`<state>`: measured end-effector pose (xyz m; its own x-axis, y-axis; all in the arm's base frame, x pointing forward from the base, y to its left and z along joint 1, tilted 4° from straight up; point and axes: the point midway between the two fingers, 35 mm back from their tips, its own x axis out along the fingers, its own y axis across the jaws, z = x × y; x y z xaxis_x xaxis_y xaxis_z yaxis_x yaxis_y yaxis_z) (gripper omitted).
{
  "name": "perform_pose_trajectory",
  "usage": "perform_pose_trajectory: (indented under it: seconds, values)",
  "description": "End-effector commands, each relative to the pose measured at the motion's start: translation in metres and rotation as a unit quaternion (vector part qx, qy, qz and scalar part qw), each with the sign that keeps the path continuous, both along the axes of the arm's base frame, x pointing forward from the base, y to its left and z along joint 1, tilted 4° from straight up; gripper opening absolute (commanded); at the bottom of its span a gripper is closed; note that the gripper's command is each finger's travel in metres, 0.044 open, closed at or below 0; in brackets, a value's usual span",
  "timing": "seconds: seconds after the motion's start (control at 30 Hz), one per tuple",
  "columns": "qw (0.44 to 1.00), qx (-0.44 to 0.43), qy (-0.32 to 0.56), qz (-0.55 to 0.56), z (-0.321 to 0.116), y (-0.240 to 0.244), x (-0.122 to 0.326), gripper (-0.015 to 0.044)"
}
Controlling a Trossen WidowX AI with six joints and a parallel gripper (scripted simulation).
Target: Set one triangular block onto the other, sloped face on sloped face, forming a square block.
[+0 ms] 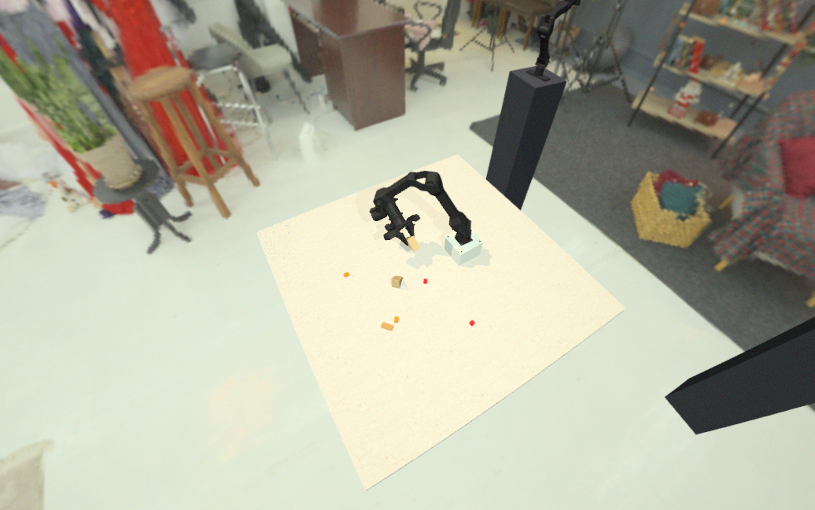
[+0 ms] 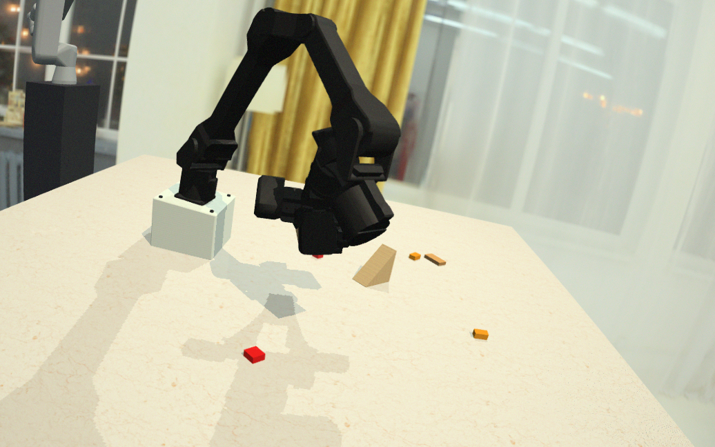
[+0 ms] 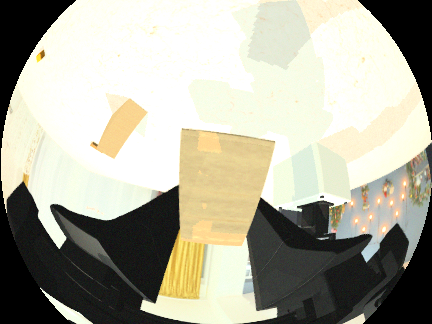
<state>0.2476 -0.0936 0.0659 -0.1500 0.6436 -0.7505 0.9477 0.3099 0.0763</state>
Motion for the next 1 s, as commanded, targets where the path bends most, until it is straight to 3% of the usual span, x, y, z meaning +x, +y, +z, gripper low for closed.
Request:
perform_pose_trajectory:
  seconds: [0.0, 0.47, 0.97]
  values:
    - [1.0, -0.002, -0.007, 0.009, -0.001, 0.0, 0.0, 0.0]
    - [0.969, -0.047, -0.139, 0.2, -0.001, 0.008, -0.005, 0.0]
    - [0.874, -0.088, -0.251, 0.406, -0.001, 0.014, -0.007, 0.0]
